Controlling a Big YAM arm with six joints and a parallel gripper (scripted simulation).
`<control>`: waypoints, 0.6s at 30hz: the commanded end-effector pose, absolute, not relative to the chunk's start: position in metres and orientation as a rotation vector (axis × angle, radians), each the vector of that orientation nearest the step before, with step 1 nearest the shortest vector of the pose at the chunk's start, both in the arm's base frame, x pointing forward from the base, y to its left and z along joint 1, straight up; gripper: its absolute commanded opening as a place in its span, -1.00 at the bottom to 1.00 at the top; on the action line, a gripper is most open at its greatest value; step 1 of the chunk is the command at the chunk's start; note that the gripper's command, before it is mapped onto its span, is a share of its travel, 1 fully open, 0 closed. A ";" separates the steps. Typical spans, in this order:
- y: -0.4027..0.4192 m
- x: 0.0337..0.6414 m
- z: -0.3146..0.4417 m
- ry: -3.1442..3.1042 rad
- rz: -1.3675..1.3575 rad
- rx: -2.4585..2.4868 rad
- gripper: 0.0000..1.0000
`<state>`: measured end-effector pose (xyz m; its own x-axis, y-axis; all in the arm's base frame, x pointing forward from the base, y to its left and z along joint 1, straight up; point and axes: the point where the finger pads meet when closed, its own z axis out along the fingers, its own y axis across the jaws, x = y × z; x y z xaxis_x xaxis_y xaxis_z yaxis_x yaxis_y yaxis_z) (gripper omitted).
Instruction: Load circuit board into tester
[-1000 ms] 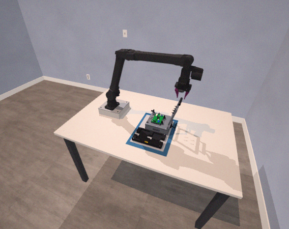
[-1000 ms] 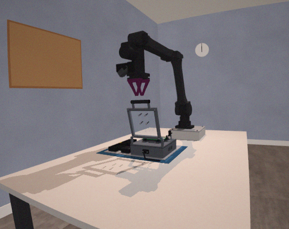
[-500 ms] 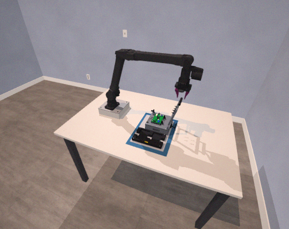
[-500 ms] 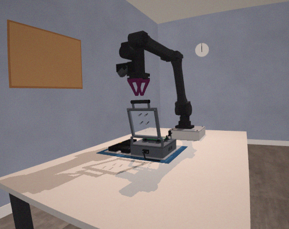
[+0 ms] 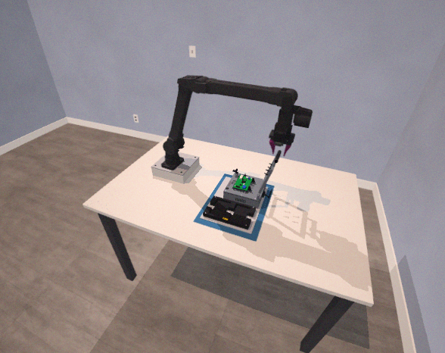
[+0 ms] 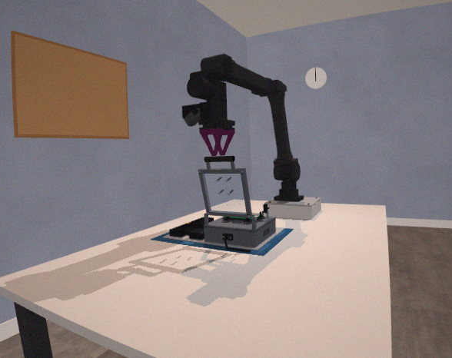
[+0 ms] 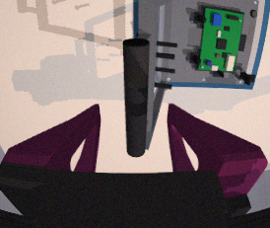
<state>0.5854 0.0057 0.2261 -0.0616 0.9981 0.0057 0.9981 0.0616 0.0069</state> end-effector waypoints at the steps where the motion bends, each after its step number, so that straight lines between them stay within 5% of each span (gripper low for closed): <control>1: 0.017 0.589 0.222 2.282 0.033 2.137 -0.04; 18: 0.017 0.589 0.213 2.285 0.030 2.138 -0.04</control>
<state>0.5857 0.0070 0.2134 -0.0616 0.9981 0.0058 0.9981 0.0616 0.0049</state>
